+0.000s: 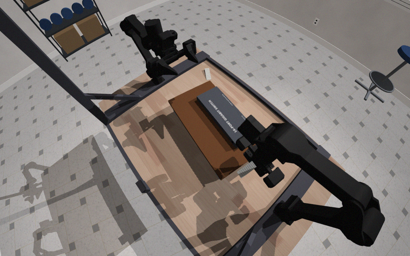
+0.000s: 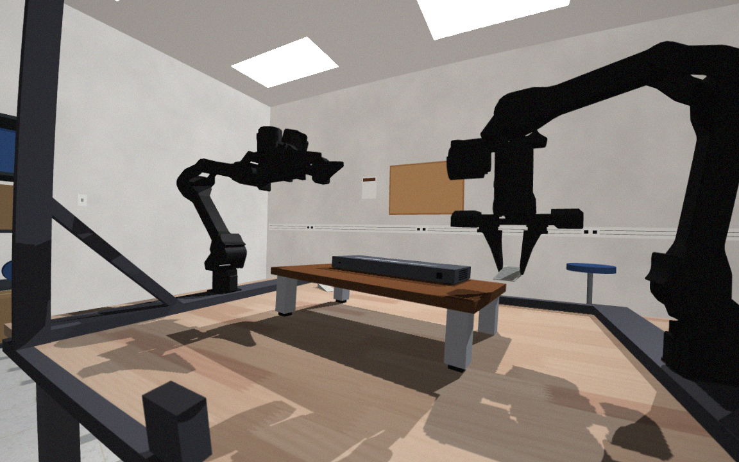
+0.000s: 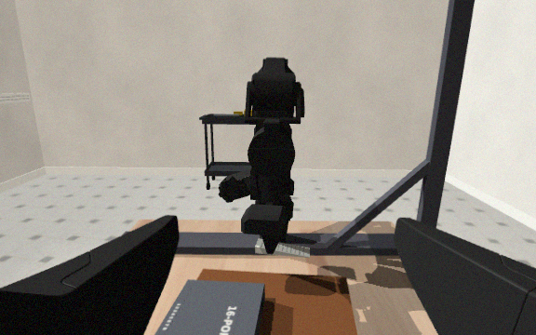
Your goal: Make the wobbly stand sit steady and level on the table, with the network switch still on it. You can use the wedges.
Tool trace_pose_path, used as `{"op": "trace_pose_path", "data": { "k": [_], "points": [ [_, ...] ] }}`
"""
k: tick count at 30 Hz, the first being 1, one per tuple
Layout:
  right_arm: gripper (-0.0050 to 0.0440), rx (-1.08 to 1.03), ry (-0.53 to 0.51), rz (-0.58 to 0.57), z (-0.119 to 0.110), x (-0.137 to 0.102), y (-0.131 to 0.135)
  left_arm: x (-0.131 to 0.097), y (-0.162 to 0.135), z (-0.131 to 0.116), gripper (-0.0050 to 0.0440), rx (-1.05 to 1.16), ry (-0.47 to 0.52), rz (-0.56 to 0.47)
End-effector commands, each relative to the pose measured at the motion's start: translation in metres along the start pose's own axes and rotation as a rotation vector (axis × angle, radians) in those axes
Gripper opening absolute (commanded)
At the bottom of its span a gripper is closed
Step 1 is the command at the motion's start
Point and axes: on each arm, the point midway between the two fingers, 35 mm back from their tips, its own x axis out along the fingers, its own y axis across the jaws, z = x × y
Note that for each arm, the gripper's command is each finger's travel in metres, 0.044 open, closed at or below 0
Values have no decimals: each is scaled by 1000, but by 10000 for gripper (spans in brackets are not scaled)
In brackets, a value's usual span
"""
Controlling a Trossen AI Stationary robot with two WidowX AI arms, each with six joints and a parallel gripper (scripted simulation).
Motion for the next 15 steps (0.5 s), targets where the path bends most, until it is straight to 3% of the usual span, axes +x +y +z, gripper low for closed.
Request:
{"op": "trace_pose_path", "data": {
  "k": [1, 13, 15],
  "points": [
    [-50, 129, -3, 30, 9, -4, -3, -3, 1, 17, 400, 1, -43, 3],
    [-50, 803, 0, 27, 50, 2, -25, -3, 1, 17, 400, 1, -43, 3],
    [-50, 803, 0, 27, 50, 2, -25, -3, 1, 17, 400, 1, -43, 3]
  ]
}}
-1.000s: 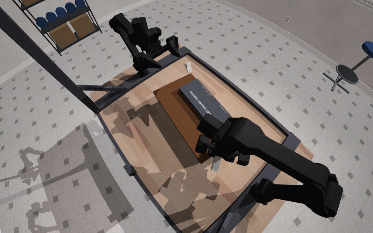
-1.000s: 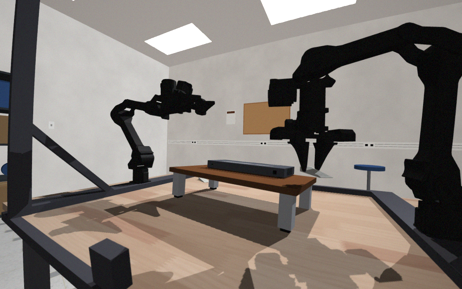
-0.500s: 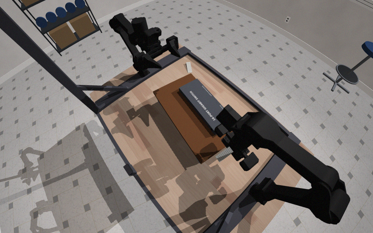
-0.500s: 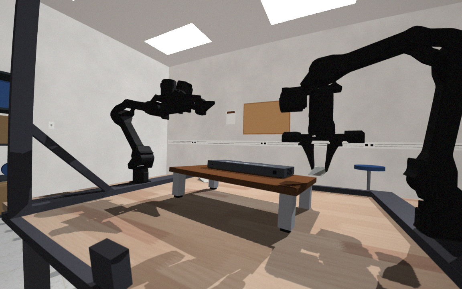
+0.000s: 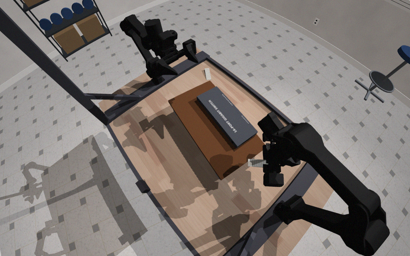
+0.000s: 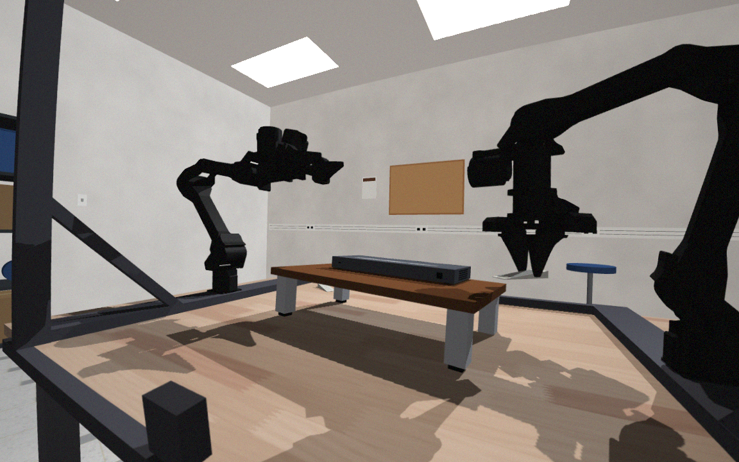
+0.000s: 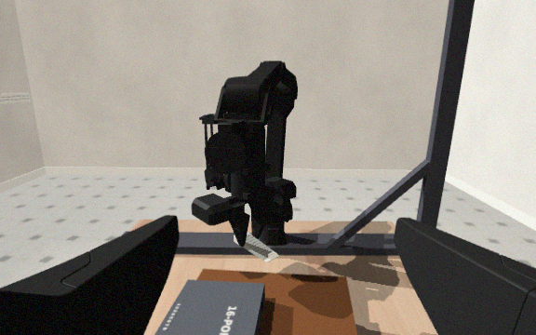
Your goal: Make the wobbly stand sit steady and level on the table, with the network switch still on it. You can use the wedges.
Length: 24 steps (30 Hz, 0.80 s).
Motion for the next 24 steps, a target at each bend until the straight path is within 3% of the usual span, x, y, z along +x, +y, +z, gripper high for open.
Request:
{"op": "trace_pose_path", "data": {
  "k": [1, 15, 21, 23, 24],
  "points": [
    [-50, 96, 23, 30, 3, -6, 3, -3, 1, 17, 400, 1, -43, 3],
    [-50, 816, 15, 23, 52, 5, 1, -3, 1, 17, 400, 1, -43, 3],
    [-50, 1000, 9, 16, 63, 10, -3, -3, 1, 17, 400, 1, -43, 3],
    [-50, 881, -31, -39, 54, 43, -6, -3, 1, 17, 400, 1, -43, 3],
    [-50, 865, 10, 5, 51, 40, 4, -3, 1, 17, 400, 1, -43, 3]
  ]
}}
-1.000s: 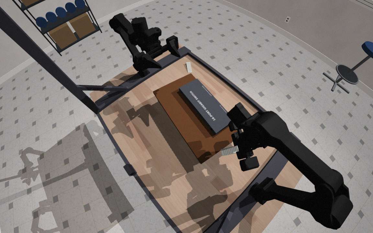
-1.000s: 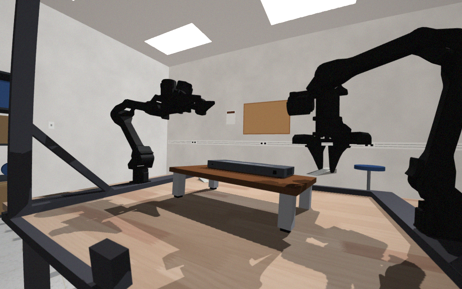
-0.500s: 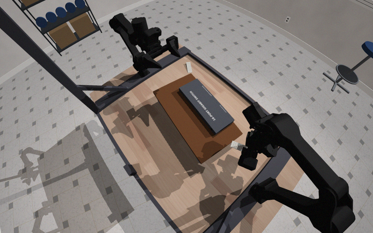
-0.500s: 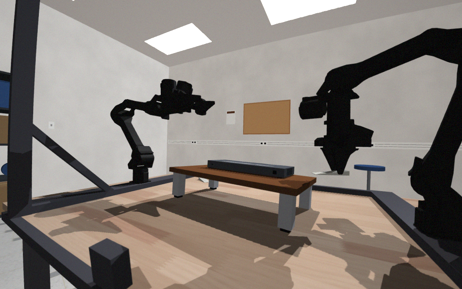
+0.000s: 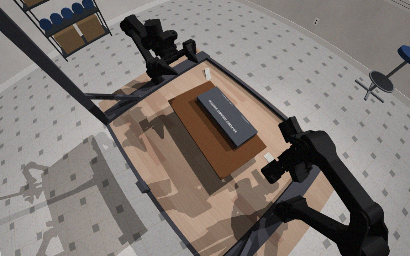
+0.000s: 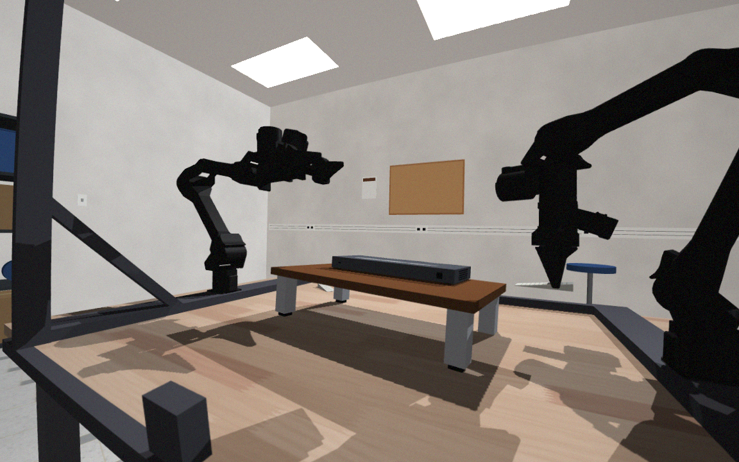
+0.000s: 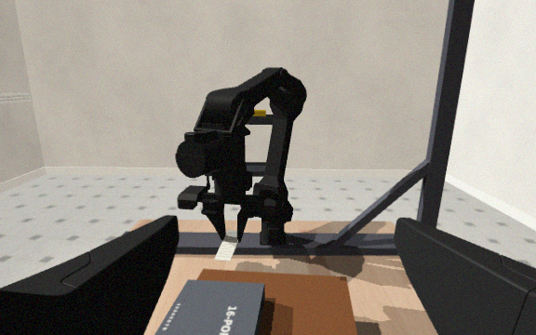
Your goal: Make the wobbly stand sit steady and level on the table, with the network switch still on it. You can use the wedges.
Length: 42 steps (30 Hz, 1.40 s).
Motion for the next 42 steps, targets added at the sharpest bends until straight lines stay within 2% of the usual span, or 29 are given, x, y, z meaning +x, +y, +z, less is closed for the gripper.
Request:
{"op": "trace_pose_path", "data": {
  "k": [1, 8, 11, 14, 16, 23, 27, 28, 42],
  "points": [
    [-50, -27, 18, 4, -9, 23, 1, -3, 1, 17, 400, 1, -43, 3],
    [-50, -27, 12, 1, -9, 57, 0, -3, 1, 17, 400, 1, -43, 3],
    [-50, -21, 23, 4, -11, 59, 1, -3, 1, 17, 400, 1, -43, 3],
    [-50, -20, 10, 0, -6, 81, -1, -3, 1, 17, 400, 1, -43, 3],
    [-50, -20, 37, 8, -11, 81, 1, -3, 1, 17, 400, 1, -43, 3],
    [-50, -19, 22, 7, -7, 89, 0, -3, 1, 17, 400, 1, -43, 3],
    [-50, -20, 32, 10, -11, 85, 1, -3, 1, 17, 400, 1, -43, 3],
    [-50, -18, 10, 4, -5, 88, -1, -3, 1, 17, 400, 1, -43, 3],
    [-50, -19, 24, 10, -9, 91, 1, -3, 1, 17, 400, 1, -43, 3]
  ]
}}
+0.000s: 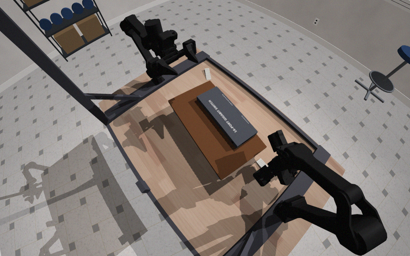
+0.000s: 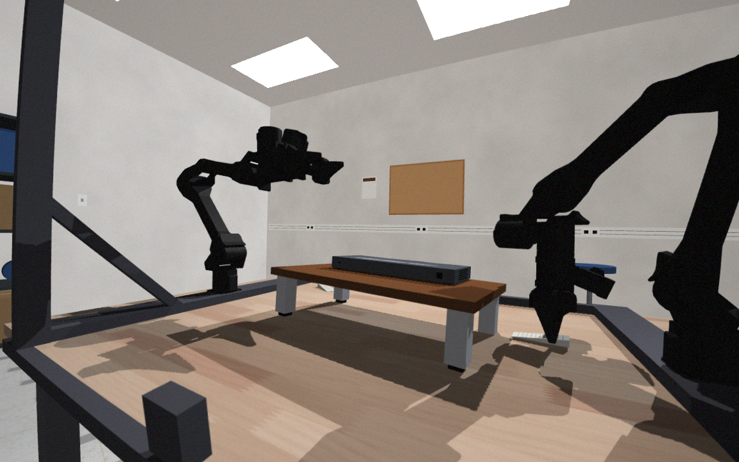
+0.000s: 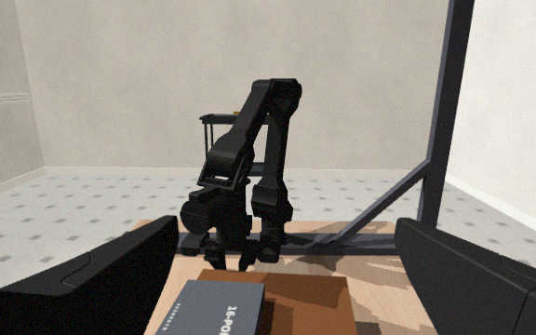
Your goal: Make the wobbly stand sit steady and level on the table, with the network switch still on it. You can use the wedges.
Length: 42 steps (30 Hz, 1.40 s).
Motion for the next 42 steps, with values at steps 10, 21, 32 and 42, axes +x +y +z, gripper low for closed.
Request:
{"op": "trace_pose_path", "data": {
  "k": [10, 21, 32, 42],
  "points": [
    [-50, -1, 10, 8, -2, 5, 0, -3, 1, 17, 400, 1, -43, 3],
    [186, 0, 40, 18, -9, -3, 3, -3, 1, 17, 400, 1, -43, 3],
    [186, 0, 39, 18, -9, -3, 3, -3, 1, 17, 400, 1, -43, 3],
    [186, 0, 43, 19, -9, -14, 3, -3, 1, 17, 400, 1, -43, 3]
  ]
}}
